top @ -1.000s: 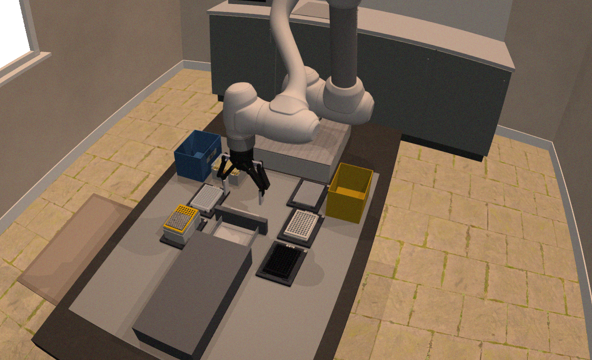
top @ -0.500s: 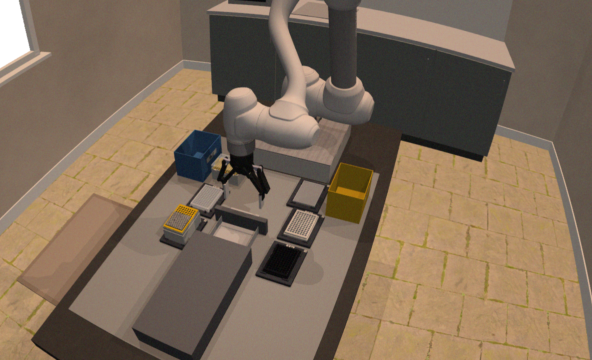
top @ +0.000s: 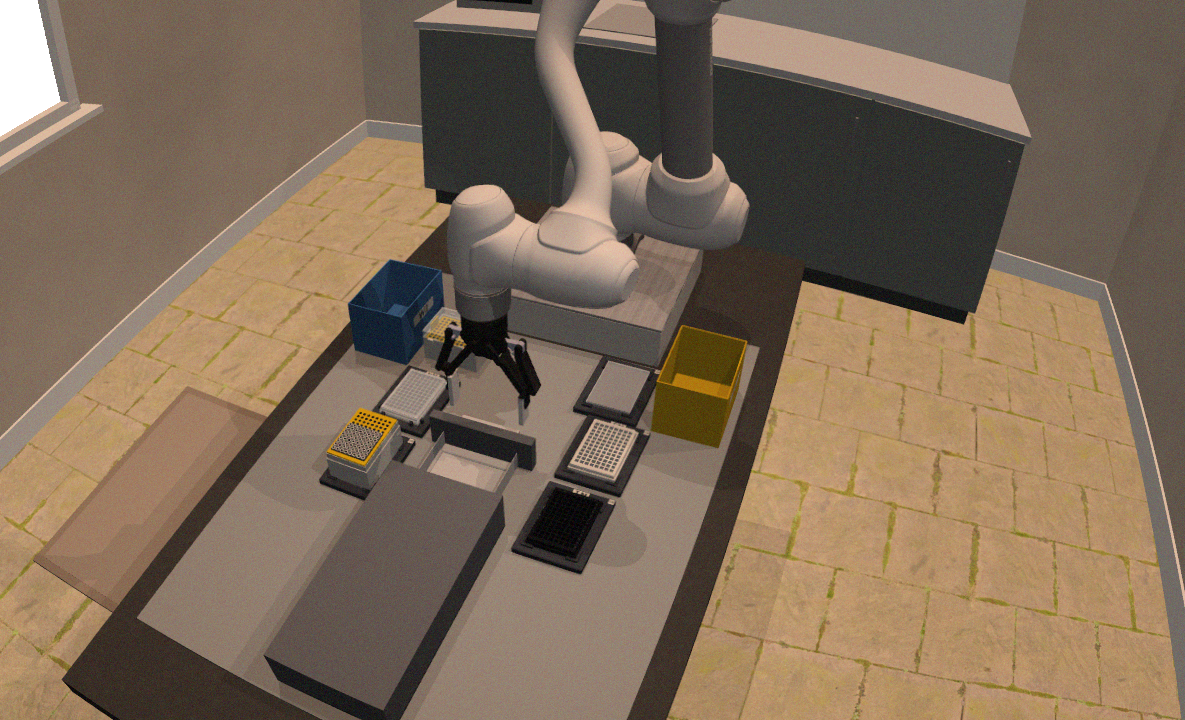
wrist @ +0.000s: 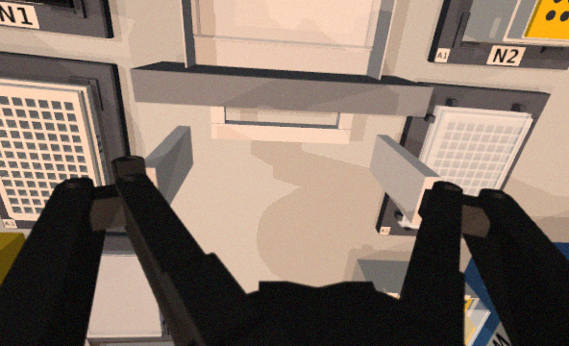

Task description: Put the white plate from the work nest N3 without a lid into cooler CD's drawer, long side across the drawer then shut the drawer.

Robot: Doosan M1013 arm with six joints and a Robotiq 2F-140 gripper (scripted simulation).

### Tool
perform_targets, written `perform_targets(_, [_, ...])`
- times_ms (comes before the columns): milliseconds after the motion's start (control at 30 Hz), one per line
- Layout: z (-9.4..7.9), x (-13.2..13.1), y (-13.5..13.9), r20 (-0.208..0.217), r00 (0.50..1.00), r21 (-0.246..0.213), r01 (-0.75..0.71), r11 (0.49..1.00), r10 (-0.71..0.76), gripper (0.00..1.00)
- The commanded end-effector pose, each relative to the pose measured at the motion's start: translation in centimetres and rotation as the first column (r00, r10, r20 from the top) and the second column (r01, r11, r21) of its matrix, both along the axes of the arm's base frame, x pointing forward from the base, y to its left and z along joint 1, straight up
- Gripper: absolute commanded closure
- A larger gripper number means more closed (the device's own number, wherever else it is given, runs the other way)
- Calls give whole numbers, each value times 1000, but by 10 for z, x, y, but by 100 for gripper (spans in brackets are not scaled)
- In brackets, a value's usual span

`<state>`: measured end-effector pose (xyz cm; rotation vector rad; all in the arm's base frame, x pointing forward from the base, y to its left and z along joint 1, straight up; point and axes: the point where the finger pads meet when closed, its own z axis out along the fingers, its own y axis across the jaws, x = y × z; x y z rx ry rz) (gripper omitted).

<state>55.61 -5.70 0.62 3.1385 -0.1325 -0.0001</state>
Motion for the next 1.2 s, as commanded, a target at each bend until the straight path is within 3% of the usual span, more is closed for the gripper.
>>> perform_targets(0, [-5,0,0,0,1000,0,0,1000,0,13])
perform_targets(1167, [-46,0,0,0,1000,0,0,1000,0,13])
